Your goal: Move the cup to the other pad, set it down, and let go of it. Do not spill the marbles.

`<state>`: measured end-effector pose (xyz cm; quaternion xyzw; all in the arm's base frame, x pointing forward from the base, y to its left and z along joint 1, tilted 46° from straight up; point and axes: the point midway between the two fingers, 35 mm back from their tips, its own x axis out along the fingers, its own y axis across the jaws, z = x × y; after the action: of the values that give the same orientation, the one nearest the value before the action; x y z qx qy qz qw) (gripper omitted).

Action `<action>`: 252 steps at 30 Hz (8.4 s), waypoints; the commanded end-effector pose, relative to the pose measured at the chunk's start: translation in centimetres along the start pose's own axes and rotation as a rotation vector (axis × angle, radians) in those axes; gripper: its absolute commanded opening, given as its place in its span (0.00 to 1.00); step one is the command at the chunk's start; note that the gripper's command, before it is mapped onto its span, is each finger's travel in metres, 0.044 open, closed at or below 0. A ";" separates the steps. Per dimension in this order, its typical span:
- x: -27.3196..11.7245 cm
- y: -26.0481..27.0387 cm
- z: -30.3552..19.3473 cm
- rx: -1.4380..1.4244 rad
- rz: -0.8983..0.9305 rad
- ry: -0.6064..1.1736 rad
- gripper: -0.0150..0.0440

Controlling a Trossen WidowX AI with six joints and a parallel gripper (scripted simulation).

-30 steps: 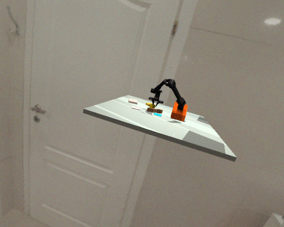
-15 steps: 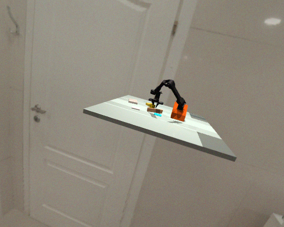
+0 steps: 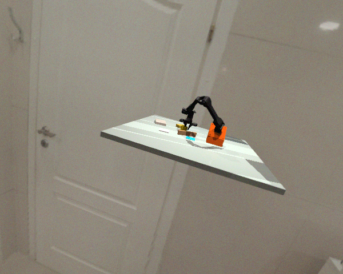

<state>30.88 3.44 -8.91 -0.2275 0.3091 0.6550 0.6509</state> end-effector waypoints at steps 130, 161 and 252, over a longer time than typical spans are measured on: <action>-7.2 8.9 9.5 0.014 0.008 -0.006 0.25; -7.3 12.4 13.2 0.015 0.010 -0.008 0.25; -0.6 12.5 13.8 0.002 0.001 -0.008 0.50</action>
<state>19.89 13.13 2.56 -0.2236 0.3076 0.6558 0.6522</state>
